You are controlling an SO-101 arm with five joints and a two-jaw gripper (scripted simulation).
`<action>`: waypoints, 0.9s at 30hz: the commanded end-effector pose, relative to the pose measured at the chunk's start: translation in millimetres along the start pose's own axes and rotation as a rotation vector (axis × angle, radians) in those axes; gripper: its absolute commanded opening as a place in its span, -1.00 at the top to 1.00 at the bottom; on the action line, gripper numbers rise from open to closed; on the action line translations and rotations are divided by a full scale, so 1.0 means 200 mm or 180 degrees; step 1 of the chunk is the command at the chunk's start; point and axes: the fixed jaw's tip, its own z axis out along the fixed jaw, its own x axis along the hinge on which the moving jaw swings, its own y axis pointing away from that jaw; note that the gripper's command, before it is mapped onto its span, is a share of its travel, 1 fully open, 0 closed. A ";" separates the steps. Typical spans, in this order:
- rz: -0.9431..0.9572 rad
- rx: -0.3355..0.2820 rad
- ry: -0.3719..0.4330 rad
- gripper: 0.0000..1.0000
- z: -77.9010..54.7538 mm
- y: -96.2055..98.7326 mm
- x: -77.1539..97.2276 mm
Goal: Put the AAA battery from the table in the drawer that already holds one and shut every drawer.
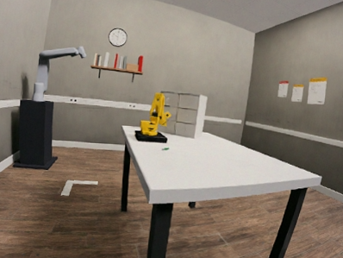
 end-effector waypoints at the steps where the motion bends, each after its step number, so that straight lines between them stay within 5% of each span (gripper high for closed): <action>1: 0.0040 0.0061 0.0026 0.57 0.04 -0.03 0.01; 4: 0.0045 0.0075 0.0016 0.57 0.08 -0.04 0.01; 27: 0.0048 0.0083 0.0009 0.57 0.11 -0.05 0.02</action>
